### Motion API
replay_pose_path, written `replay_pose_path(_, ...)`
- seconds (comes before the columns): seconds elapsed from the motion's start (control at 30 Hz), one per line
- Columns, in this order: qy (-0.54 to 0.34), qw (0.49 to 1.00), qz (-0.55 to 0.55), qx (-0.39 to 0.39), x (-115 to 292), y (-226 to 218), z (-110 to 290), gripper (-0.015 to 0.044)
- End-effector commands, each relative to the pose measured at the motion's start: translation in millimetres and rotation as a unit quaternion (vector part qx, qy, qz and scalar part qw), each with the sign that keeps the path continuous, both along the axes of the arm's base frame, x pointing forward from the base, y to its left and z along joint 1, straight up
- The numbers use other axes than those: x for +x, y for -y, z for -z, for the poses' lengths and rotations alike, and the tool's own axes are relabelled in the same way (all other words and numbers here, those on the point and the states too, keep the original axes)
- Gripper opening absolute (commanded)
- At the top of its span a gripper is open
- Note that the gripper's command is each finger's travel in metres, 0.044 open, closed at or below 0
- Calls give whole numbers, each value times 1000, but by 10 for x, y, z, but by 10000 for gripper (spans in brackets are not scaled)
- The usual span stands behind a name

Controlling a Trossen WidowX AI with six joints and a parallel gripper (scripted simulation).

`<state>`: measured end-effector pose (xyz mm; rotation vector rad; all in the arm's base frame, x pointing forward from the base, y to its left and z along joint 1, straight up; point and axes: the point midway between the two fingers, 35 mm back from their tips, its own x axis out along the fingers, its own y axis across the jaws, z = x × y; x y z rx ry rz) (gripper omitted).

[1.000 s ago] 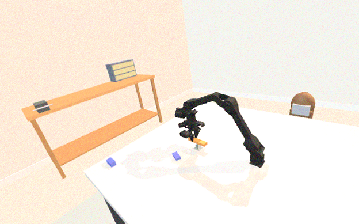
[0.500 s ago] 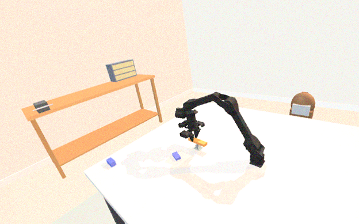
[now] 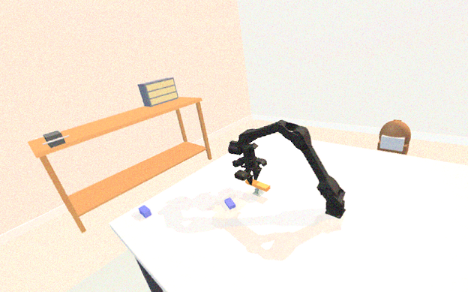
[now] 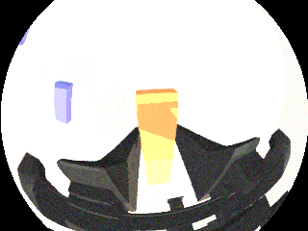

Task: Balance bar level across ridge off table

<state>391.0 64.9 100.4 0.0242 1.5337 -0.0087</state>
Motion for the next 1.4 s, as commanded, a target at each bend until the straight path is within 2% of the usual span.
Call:
replay_pose_path(0.0, 2, 1000, 1, -1, 6, 5, 3, 0)
replay_pose_path(1.37, 2, 1000, 1, -1, 4, 5, 37, 0)
